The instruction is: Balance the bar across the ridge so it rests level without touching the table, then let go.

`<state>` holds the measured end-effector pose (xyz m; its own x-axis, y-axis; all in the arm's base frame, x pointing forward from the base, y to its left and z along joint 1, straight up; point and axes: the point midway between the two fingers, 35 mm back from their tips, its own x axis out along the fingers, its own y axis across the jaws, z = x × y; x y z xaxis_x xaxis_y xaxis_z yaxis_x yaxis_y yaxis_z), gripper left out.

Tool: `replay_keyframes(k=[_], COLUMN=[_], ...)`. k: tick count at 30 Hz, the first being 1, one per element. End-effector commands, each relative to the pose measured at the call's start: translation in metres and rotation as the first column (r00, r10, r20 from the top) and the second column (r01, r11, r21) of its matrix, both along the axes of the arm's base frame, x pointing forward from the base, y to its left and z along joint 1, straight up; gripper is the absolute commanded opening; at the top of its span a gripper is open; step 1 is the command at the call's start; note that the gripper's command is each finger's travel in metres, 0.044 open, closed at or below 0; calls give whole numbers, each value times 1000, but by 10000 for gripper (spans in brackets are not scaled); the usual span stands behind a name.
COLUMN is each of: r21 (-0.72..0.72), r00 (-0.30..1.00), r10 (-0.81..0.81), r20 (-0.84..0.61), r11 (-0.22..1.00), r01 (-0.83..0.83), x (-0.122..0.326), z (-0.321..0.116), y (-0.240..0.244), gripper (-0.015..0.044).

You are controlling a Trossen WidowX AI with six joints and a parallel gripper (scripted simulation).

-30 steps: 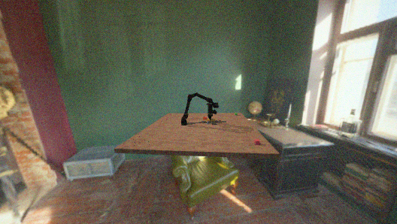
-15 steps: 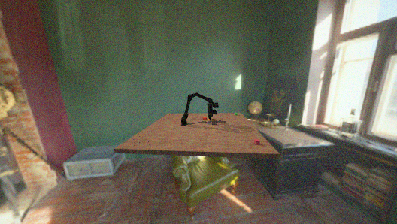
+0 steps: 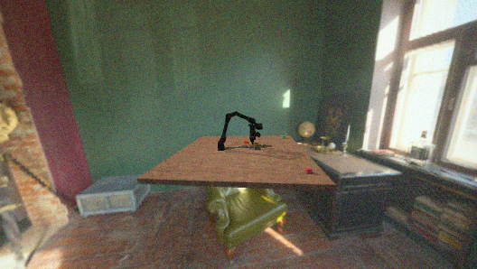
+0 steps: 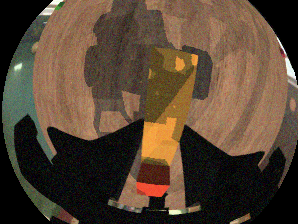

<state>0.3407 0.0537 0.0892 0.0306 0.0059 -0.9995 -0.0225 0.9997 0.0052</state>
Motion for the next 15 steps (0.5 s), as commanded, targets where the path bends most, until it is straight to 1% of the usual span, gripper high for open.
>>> replay_keyframes(k=[1,11,12,15], r21=[0,0,0,0], r00=[1000,1000,1000,1000], r10=[0,0,0,0], r20=[0,0,0,0], r11=[1000,1000,1000,1000], r01=[0,0,0,0], x=[0,0,0,0], z=[0,0,0,0], y=[0,0,0,0], gripper=[171,173,185,185])
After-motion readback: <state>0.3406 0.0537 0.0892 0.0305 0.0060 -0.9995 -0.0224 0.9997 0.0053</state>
